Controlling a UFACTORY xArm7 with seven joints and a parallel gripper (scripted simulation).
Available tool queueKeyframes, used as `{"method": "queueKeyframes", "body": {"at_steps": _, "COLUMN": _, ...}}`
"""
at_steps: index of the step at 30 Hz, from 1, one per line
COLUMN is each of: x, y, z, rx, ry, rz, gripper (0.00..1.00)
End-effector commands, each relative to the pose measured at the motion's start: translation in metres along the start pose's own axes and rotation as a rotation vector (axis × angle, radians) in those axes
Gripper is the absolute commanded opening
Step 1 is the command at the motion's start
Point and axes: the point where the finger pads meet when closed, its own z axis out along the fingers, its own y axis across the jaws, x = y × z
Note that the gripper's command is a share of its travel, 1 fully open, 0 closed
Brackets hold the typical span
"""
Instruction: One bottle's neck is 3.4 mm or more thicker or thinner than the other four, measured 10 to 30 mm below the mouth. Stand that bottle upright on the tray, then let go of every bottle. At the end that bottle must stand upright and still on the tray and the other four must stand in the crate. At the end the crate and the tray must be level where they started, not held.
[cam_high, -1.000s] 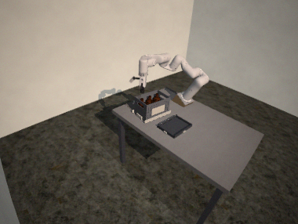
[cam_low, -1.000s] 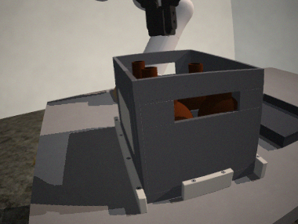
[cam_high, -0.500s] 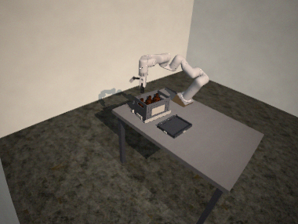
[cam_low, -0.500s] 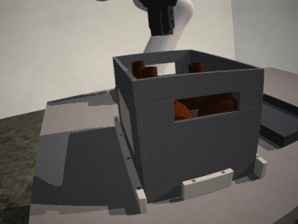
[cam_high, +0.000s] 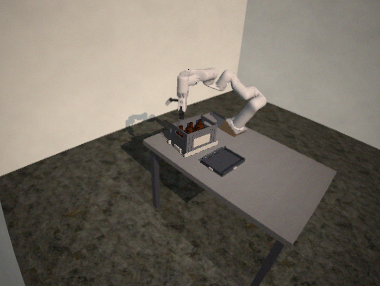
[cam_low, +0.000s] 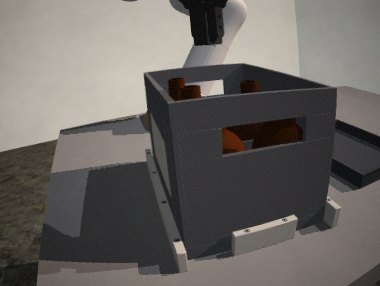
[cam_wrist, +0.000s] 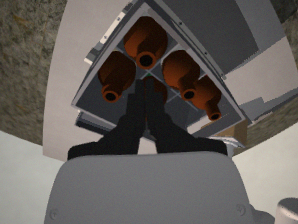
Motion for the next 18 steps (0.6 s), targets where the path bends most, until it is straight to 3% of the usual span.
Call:
{"method": "queueKeyframes", "body": {"at_steps": 1, "x": -0.021, "y": -0.024, "z": -0.003, "rx": 0.003, "ry": 0.005, "rz": -0.003, "gripper": 0.00}}
{"method": "queueKeyframes", "body": {"at_steps": 6, "x": -0.057, "y": -0.058, "z": -0.002, "rx": 0.002, "ry": 0.004, "rz": -0.003, "gripper": 0.00}}
{"method": "queueKeyframes", "body": {"at_steps": 10, "x": -0.058, "y": -0.058, "z": -0.002, "rx": 0.002, "ry": 0.004, "rz": -0.003, "gripper": 0.00}}
{"method": "queueKeyframes", "body": {"at_steps": 11, "x": -0.058, "y": -0.058, "z": -0.002, "rx": 0.002, "ry": 0.004, "rz": -0.003, "gripper": 0.65}}
{"method": "queueKeyframes", "body": {"at_steps": 18, "x": -0.058, "y": -0.058, "z": -0.002, "rx": 0.002, "ry": 0.004, "rz": -0.003, "gripper": 0.65}}
